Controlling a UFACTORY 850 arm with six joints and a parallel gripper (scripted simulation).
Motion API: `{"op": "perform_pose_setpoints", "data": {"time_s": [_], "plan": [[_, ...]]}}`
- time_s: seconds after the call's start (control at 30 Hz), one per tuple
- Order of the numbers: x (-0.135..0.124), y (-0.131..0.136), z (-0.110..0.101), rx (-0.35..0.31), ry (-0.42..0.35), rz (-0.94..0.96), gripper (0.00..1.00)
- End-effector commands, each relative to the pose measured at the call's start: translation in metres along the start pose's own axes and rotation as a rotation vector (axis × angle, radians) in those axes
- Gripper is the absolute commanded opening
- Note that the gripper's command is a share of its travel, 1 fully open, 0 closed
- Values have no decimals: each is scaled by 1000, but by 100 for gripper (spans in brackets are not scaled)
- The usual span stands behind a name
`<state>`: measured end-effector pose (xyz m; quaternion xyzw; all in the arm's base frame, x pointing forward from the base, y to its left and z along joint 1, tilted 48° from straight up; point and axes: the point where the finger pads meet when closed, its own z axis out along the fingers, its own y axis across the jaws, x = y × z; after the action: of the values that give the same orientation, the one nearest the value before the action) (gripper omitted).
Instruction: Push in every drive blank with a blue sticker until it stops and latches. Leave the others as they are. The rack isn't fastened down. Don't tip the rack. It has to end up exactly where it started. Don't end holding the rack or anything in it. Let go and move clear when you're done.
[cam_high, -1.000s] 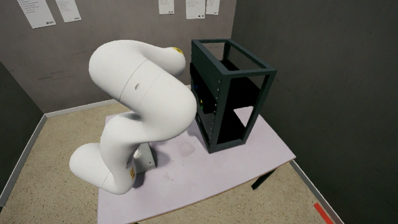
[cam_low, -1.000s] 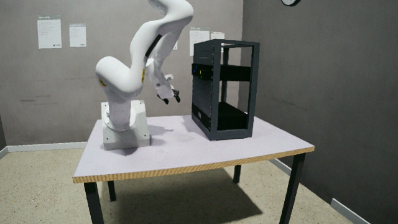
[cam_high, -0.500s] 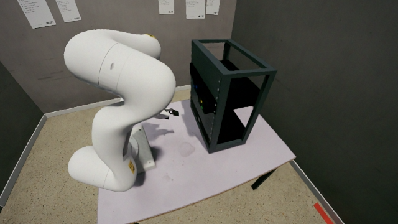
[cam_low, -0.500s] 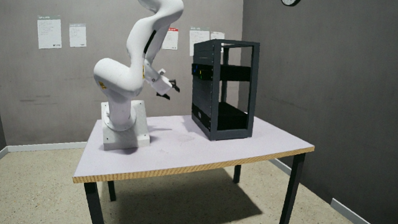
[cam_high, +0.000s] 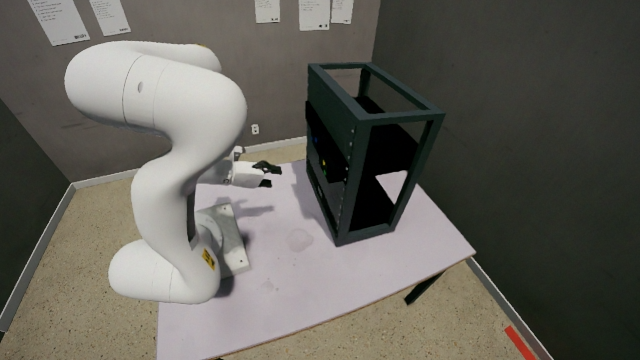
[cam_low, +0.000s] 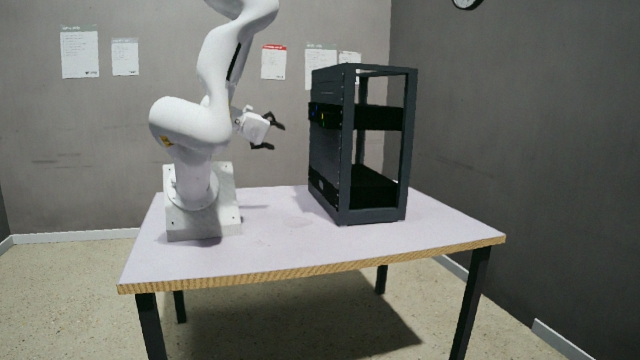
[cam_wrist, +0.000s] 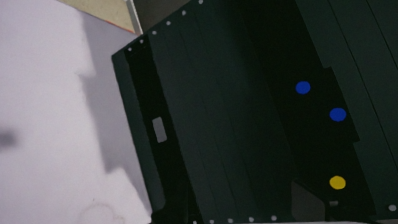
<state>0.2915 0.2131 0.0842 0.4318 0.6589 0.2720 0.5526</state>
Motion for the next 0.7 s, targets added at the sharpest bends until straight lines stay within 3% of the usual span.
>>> {"op": "perform_pose_setpoints", "data": {"time_s": [0.0, 0.3, 0.67], "plan": [[2, 14, -12, -81, 2, -63, 100], [4, 37, -35, -223, -1, -170, 100], [6, 52, -53, -325, -8, -243, 100]]}}
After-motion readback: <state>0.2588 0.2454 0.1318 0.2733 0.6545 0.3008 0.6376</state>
